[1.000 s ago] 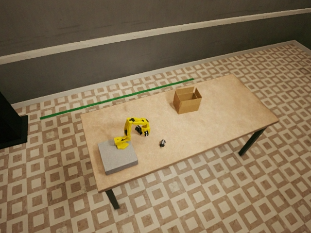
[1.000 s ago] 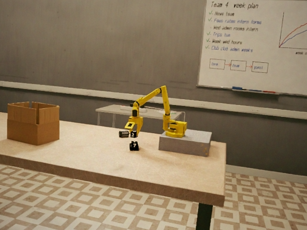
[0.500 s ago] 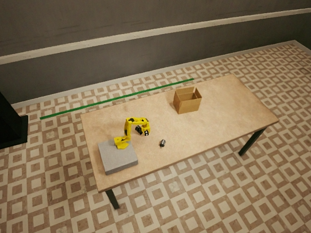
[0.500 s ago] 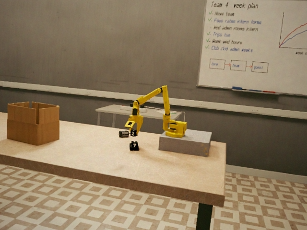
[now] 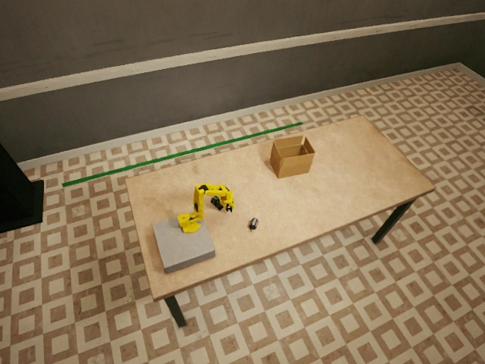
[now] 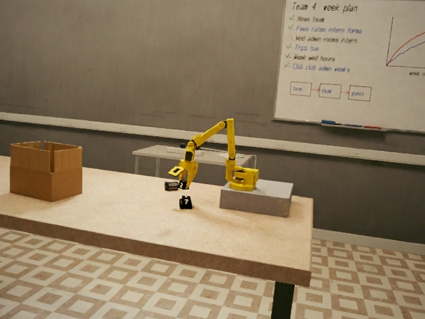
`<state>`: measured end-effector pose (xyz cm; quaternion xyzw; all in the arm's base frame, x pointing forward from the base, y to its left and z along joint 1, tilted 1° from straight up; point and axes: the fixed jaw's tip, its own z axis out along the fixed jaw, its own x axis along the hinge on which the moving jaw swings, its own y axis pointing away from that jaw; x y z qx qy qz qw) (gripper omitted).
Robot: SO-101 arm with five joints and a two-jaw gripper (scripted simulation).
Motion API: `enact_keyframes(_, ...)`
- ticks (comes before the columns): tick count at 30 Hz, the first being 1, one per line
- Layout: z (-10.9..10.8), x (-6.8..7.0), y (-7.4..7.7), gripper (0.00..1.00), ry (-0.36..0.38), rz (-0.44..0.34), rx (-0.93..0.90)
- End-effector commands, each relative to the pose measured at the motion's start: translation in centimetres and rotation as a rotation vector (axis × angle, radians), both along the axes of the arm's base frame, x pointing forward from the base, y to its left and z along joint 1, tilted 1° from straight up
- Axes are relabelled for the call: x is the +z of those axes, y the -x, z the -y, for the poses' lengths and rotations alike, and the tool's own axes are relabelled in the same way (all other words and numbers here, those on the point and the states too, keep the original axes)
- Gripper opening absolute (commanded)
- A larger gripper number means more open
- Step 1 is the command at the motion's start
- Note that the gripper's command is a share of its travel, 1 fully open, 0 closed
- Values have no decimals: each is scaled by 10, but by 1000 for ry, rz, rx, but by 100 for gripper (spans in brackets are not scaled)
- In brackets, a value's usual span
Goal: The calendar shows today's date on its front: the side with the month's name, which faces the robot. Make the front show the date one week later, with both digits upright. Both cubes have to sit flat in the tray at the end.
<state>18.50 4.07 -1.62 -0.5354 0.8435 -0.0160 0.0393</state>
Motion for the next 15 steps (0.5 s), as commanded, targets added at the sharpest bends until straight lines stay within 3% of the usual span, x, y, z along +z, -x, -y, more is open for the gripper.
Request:
enact_keyframes(1,-2,1,-2,0,-22,54,-85)
enact_keyframes(15,-3,0,-4,0,-36,77,-141)
